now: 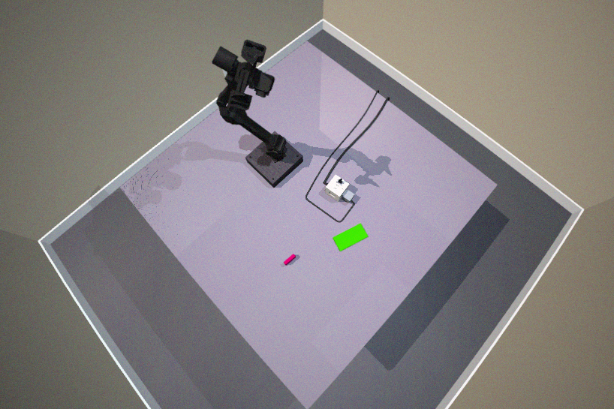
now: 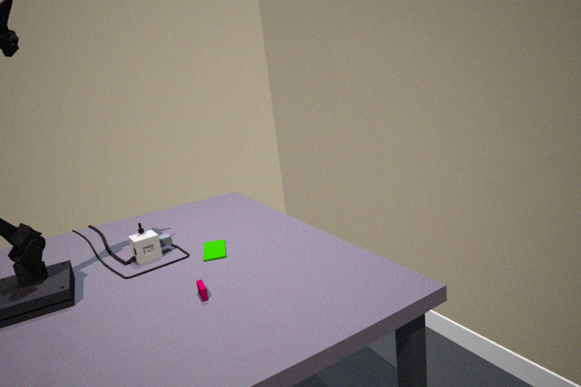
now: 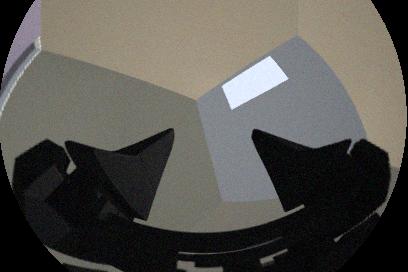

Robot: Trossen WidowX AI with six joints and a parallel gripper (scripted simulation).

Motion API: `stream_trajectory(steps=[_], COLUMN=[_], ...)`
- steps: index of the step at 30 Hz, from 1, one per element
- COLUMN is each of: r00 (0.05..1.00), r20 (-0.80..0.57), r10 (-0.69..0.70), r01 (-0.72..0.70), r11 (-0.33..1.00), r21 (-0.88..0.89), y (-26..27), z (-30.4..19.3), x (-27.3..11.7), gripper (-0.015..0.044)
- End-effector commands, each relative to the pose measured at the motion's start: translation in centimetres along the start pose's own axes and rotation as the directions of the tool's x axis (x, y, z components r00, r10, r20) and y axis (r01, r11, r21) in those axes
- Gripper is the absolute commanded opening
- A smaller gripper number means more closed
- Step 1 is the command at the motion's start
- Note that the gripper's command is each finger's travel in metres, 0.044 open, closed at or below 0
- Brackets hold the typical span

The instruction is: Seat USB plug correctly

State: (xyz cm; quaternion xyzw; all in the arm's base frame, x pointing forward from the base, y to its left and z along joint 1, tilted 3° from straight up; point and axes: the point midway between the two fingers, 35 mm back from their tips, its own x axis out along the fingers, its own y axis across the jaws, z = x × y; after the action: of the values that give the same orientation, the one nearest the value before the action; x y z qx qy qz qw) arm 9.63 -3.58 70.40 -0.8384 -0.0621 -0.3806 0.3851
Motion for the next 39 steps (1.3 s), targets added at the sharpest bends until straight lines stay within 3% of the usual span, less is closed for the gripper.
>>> stream_trajectory(steps=[1, 5, 11, 19, 25, 30, 35, 39], r00=[1.0, 0.977, 0.915, 0.699, 0.447, 0.183, -0.121, -0.382], r20=[0.009, 0.213, 0.403, 0.701, 0.845, 0.883, 0.815, 0.67], r10=[-0.001, -0.013, -0.001, 0.142, 0.294, 0.432, 0.566, 0.637], r01=[0.001, 0.002, -0.025, -0.229, -0.412, -0.561, -0.664, -0.68], r11=[1.0, 0.999, 0.998, 0.973, 0.906, 0.784, 0.564, 0.297], r21=[0.002, 0.048, 0.06, 0.031, -0.097, -0.267, -0.49, -0.67], y=[0.0, -0.1, 0.4, 4.6, 9.4, 14.3, 19.9, 24.5], z=[0.4, 8.6, 16.6, 30.9, 39.8, 45.7, 49.7, 51.0], x=[0.1, 1.0, 1.2, -1.5, -5.9, -11.2, -17.4, -23.2], gripper=[0.0426, 0.044, 0.044, 0.044, 0.044, 0.044, 0.044, 0.044])
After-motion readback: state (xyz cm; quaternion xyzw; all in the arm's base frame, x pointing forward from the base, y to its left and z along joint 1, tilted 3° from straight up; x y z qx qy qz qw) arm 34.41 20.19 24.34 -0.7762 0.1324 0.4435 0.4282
